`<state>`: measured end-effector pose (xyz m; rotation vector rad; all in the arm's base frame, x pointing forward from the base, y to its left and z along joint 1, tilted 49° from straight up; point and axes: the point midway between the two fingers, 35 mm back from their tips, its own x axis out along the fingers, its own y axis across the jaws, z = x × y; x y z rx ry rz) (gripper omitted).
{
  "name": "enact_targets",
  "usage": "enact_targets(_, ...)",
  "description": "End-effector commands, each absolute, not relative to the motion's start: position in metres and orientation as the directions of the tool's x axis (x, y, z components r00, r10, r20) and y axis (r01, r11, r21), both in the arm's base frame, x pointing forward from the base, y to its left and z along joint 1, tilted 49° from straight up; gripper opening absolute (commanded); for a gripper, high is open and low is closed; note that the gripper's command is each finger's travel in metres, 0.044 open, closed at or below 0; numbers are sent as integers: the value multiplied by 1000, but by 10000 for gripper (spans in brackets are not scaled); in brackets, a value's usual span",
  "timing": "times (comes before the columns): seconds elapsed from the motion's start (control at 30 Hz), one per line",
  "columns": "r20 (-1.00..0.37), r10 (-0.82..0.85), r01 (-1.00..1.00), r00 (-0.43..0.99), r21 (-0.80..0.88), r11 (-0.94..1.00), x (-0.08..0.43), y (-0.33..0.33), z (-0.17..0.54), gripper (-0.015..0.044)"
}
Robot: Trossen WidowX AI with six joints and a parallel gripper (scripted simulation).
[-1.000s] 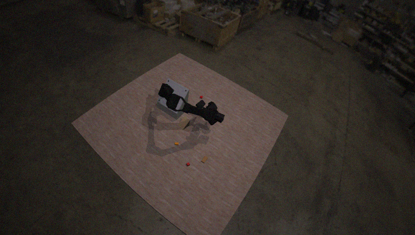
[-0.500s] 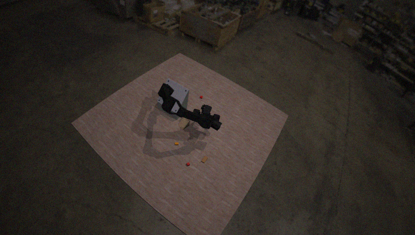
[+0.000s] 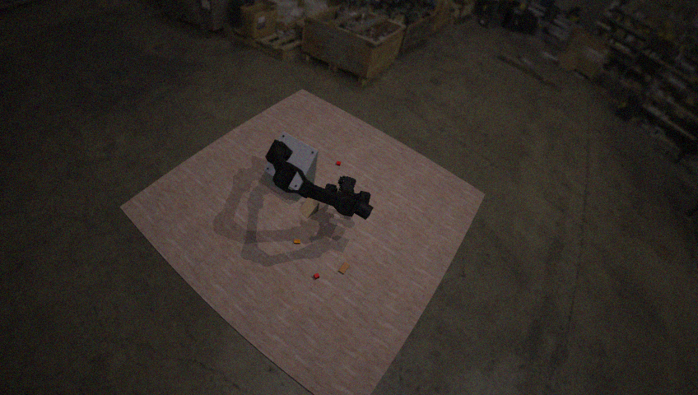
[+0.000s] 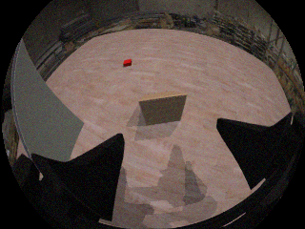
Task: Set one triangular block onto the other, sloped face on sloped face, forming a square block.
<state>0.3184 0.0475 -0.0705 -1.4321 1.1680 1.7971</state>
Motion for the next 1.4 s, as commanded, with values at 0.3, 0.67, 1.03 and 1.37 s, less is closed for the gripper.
enact_targets(0.3,-956,-88,-834,-280,288,-470,313,46,-92,440)
enact_targets(0.67,-956,-89,-834,-281,288,-470,308,45,-110,440)
enact_targets(1.03,-956,-89,-834,-281,289,-470,302,43,-127,440)
enact_targets(1.37,-955,-89,-834,-281,289,-470,296,41,-142,440)
